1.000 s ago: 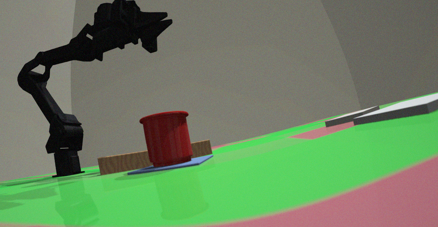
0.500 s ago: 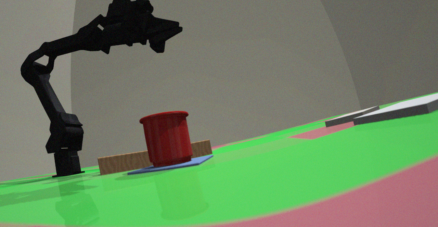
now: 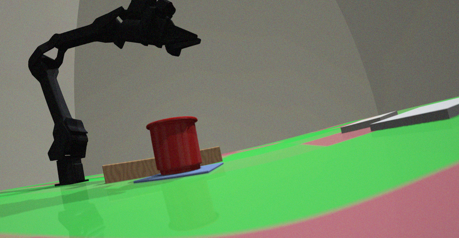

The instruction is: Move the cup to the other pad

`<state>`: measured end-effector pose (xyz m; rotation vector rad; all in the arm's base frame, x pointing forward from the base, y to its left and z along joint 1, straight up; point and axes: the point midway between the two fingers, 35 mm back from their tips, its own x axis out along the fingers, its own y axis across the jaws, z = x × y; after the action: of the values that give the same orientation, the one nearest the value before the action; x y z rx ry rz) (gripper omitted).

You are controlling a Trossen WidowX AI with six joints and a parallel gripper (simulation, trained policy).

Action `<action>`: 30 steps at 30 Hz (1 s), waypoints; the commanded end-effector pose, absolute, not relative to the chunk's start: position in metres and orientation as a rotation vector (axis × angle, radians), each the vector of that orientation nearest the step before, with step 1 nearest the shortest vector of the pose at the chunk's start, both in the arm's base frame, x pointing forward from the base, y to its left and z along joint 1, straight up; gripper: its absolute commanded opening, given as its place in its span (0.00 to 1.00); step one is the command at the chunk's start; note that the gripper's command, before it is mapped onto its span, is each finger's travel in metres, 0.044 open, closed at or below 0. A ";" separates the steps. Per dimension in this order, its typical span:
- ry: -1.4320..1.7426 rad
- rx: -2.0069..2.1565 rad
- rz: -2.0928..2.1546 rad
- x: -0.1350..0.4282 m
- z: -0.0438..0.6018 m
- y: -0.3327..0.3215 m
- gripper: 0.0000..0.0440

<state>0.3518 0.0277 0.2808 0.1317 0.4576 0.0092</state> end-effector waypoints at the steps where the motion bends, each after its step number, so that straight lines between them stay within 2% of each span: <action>1: 0.503 0.147 -0.001 0.355 0.277 0.030 0.27; 19: 0.787 0.164 -0.041 0.364 0.250 0.038 0.20; 30: 0.960 0.131 -0.072 0.364 0.231 0.035 0.24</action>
<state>0.3628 0.0364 0.2340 0.1403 0.9305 -0.0612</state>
